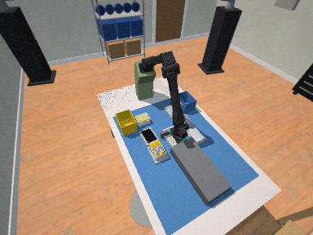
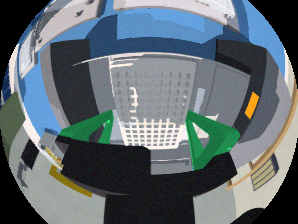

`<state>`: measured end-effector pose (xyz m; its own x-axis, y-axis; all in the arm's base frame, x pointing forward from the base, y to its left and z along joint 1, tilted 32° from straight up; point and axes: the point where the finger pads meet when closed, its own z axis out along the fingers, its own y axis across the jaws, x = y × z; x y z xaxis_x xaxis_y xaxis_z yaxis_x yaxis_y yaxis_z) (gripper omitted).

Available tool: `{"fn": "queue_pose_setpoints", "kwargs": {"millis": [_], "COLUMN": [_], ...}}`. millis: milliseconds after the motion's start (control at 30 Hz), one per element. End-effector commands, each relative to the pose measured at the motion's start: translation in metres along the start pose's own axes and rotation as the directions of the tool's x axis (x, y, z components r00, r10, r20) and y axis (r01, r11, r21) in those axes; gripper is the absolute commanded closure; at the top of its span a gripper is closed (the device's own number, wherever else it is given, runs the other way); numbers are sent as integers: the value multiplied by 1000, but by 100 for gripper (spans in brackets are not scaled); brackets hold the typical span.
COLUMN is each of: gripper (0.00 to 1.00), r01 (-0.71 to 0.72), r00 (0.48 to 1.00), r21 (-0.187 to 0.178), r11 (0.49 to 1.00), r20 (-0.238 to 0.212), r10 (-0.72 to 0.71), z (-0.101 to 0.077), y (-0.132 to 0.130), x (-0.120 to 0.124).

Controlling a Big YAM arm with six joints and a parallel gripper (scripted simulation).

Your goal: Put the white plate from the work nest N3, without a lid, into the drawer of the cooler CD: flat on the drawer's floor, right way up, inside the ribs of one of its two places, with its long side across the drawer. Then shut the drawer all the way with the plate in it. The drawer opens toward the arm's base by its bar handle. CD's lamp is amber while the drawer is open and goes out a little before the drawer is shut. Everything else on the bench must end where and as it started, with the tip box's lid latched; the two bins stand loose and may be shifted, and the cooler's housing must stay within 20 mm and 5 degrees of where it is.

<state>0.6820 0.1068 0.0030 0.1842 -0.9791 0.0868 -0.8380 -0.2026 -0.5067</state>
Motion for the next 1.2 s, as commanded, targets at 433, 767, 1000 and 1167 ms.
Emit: {"fn": "queue_pose_setpoints", "kwargs": {"millis": [433, 767, 1000, 1167], "gripper": [0, 0, 0, 0], "r01": [-1, -1, -1, -2], "r00": [1000, 1000, 1000, 1000], "r21": [39, 40, 40, 40], "r11": [999, 999, 999, 999], "r20": [-3, 0, 2, 3], "r10": [2, 1, 1, 1], "z": [-36, -47, -57, -62], "y": [-21, -21, -21, -21], "x": [3, 0, -3, -4]}}
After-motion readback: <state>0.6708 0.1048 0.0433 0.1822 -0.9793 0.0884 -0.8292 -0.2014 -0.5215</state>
